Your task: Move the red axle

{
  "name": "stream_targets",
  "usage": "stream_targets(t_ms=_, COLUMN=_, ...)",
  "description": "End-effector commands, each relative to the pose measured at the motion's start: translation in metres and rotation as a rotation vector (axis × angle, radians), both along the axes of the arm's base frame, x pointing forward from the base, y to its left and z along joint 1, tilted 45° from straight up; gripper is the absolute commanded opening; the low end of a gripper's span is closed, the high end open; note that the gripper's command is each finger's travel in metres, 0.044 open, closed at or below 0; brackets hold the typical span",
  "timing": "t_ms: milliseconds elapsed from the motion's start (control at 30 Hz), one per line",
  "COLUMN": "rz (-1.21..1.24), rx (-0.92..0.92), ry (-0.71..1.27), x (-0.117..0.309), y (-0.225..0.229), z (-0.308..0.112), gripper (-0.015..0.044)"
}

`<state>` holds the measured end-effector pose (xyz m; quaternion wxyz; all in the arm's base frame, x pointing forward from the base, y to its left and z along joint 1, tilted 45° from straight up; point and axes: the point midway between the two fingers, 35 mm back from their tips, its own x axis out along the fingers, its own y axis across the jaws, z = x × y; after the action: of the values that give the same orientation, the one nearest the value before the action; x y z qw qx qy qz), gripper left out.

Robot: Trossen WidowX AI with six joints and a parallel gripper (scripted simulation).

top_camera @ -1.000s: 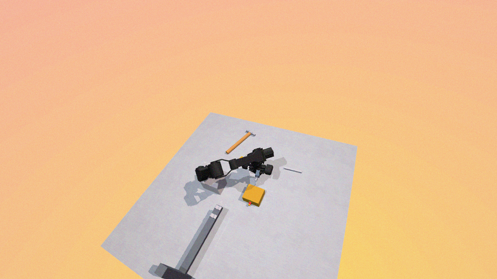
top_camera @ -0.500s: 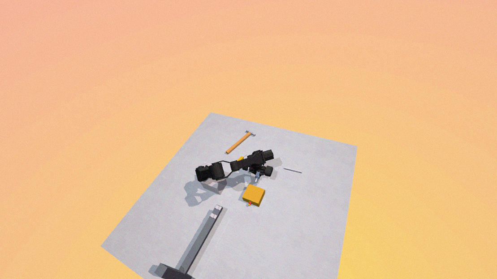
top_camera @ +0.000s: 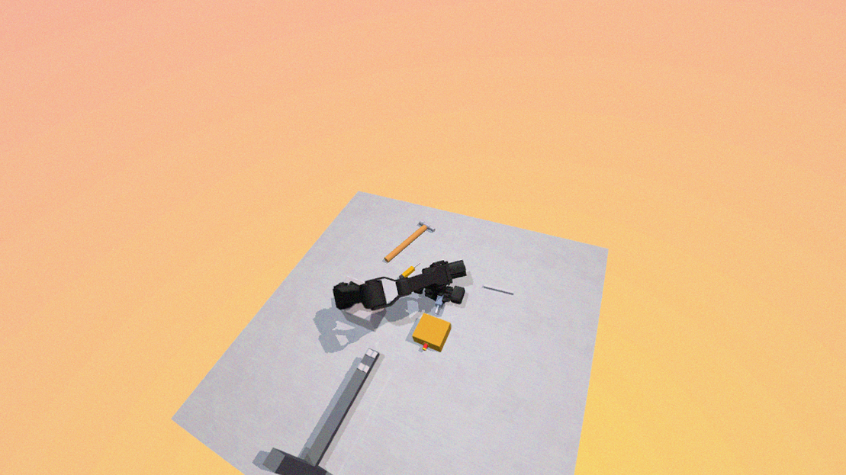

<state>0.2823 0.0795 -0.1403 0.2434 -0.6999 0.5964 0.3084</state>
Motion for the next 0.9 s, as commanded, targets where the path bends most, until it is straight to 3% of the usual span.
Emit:
stream_targets(t_ms=0, rz=0.006, rx=-0.006, ry=0.0, x=0.0, y=-0.005, z=-0.004, gripper=0.0)
stream_targets(t_ms=667, rz=0.005, rx=-0.011, ry=0.0, x=0.0, y=-0.027, z=-0.024, gripper=0.0)
stream_targets(t_ms=867, rz=-0.001, rx=-0.005, ry=0.0, x=0.0, y=-0.025, z=-0.022, gripper=0.0157)
